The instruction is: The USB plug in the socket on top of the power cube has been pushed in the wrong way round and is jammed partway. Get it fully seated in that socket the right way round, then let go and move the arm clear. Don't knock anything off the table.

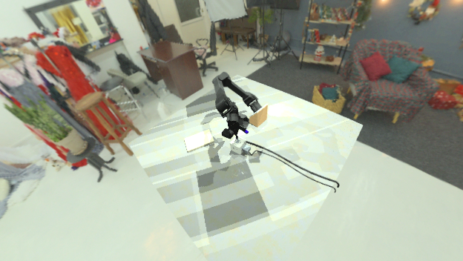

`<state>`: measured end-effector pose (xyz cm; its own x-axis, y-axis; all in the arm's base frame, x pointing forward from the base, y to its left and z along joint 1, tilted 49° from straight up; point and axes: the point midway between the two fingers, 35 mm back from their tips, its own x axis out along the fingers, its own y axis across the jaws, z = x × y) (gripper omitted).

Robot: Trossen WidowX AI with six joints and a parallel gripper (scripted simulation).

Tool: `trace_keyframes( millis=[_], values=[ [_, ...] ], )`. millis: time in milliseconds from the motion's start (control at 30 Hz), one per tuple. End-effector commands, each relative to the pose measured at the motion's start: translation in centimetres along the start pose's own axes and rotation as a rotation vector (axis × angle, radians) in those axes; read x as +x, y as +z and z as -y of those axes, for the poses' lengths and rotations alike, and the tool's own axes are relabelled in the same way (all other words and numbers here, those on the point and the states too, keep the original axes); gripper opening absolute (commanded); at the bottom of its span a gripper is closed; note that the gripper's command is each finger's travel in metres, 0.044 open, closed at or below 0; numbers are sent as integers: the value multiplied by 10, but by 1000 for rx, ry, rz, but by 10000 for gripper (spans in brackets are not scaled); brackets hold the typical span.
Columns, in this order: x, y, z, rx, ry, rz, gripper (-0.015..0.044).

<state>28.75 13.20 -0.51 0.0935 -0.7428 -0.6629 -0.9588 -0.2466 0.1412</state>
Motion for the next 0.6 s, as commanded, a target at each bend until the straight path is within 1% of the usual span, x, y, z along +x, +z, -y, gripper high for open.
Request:
trace_keyframes(
  millis=[0,167,567],
  values=[
    [-1,0,0,11,1,3,0],
    [0,0,0,85,1,1,0],
    [0,0,0,406,0,0,0]
  ],
)
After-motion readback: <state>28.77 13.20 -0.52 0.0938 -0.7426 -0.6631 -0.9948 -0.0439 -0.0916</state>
